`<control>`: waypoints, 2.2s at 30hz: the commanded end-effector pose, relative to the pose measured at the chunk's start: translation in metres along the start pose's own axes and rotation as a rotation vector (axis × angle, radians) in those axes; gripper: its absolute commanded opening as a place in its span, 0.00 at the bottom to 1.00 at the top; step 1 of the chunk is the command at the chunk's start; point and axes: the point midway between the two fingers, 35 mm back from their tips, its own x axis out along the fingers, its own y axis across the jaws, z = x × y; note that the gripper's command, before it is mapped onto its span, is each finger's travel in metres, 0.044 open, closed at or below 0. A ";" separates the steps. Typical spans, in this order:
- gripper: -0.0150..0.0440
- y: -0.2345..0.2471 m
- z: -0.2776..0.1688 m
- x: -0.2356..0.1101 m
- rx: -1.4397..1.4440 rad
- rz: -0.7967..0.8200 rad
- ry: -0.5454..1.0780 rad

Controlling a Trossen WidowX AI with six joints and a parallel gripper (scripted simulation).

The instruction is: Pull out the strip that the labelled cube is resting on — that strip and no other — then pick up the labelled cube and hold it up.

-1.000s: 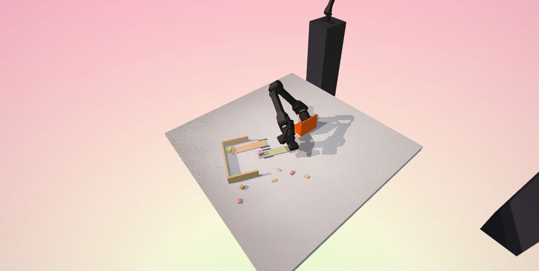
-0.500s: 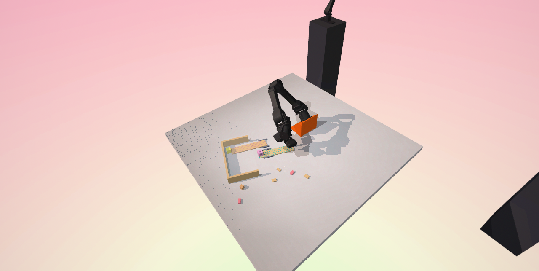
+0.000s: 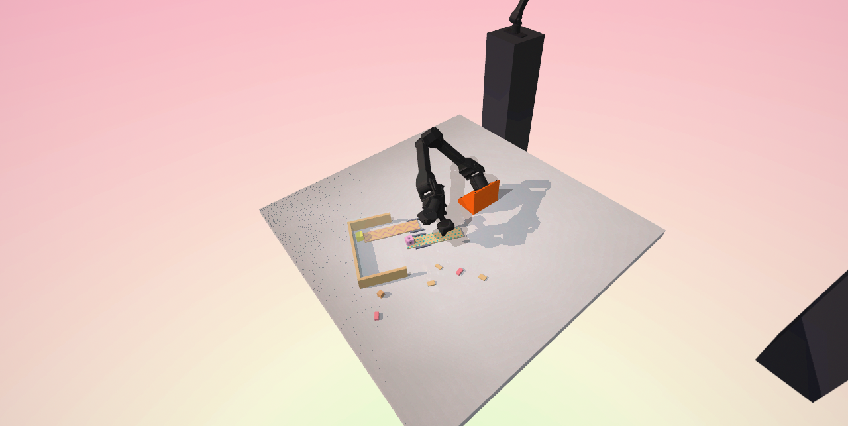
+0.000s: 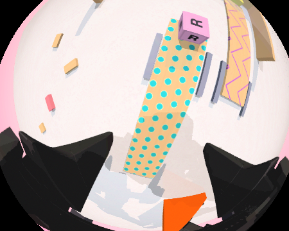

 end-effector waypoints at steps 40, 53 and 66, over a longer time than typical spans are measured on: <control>0.69 -0.025 0.128 -0.004 -0.003 -0.007 -0.004; 0.68 -0.025 0.129 0.017 -0.003 -0.008 -0.004; 0.68 -0.026 0.128 0.038 -0.003 -0.009 -0.005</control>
